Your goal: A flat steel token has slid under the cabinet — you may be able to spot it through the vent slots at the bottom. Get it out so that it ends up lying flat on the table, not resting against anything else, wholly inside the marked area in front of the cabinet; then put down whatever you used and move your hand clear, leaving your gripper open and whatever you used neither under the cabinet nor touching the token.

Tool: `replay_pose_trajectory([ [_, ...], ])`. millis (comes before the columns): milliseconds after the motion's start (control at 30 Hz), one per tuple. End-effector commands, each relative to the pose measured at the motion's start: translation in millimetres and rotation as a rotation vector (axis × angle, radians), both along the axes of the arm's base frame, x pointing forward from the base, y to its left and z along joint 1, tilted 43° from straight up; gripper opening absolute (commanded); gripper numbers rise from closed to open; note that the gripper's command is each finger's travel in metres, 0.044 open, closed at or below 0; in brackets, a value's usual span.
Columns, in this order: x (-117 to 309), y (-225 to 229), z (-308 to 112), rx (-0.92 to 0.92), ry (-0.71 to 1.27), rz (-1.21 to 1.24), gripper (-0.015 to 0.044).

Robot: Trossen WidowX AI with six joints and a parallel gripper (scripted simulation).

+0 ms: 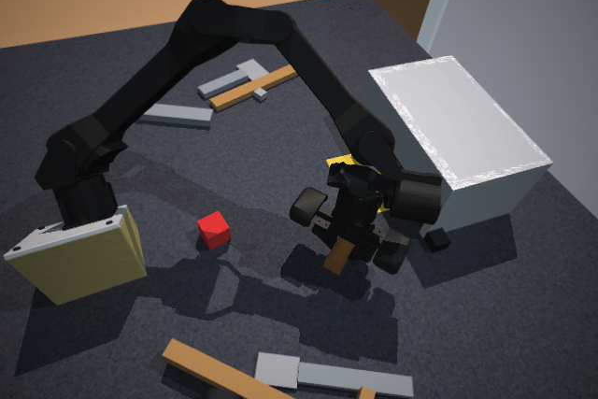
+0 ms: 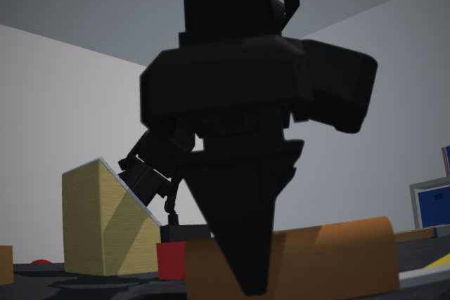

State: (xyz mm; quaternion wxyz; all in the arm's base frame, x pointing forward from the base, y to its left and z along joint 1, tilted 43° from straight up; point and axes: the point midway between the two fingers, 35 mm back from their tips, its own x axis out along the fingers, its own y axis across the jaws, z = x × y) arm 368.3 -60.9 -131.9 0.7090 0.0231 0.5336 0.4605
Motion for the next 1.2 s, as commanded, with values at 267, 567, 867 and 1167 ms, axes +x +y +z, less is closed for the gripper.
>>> replay_pose_trajectory([
  [267,-2,7,5,-0.004,-0.002,0.004,0.0],
  [567,-7,12,9,-0.003,-0.002,0.004,0.0],
  [867,-11,11,8,-0.003,-0.002,0.004,0.0],
  [1167,-25,1,-1,-0.005,-0.001,0.004,0.0],
])
